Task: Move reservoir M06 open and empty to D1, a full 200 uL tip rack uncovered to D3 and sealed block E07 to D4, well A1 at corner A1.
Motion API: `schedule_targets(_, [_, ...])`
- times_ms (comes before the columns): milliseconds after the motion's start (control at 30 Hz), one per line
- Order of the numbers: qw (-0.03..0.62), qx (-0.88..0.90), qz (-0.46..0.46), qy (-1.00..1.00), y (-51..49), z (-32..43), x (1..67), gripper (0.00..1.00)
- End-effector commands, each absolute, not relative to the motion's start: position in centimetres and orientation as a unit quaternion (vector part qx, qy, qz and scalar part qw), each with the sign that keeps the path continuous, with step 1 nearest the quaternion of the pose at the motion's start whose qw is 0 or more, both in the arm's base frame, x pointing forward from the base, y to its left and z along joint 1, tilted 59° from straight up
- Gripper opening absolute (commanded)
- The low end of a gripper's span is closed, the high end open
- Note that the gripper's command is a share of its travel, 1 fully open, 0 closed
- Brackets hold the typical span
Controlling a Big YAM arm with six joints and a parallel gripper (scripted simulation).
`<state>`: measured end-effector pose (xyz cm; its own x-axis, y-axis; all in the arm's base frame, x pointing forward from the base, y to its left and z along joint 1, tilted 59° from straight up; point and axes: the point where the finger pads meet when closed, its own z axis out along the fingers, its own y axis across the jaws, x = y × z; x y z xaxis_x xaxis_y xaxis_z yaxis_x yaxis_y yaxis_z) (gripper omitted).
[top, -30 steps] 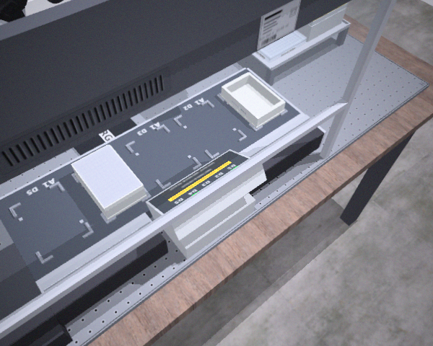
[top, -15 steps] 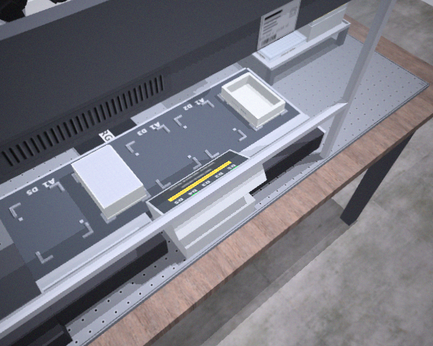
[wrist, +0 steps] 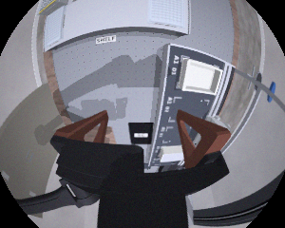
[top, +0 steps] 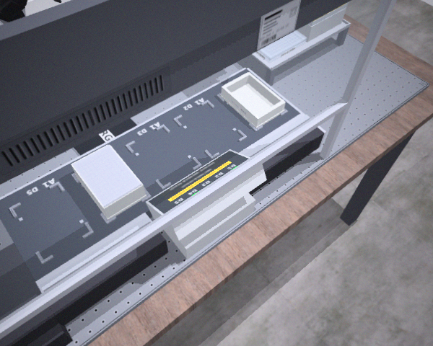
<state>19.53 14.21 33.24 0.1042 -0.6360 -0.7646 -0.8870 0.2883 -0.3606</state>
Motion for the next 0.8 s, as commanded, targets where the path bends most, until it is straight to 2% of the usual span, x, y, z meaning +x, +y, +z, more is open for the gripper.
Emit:
schedule_targets(0, [0.483,-0.568,0.149,0.649,15.7,37.2,19.3,1.00])
schedule_targets(400, [0.488,-0.564,0.154,0.648,18.7,41.5,18.7,1.00])
schedule_targets(500, [0.469,-0.566,0.159,0.659,18.7,39.2,18.6,1.00])
schedule_targets(767, [0.481,-0.562,0.161,0.653,19.5,38.3,14.6,1.00])
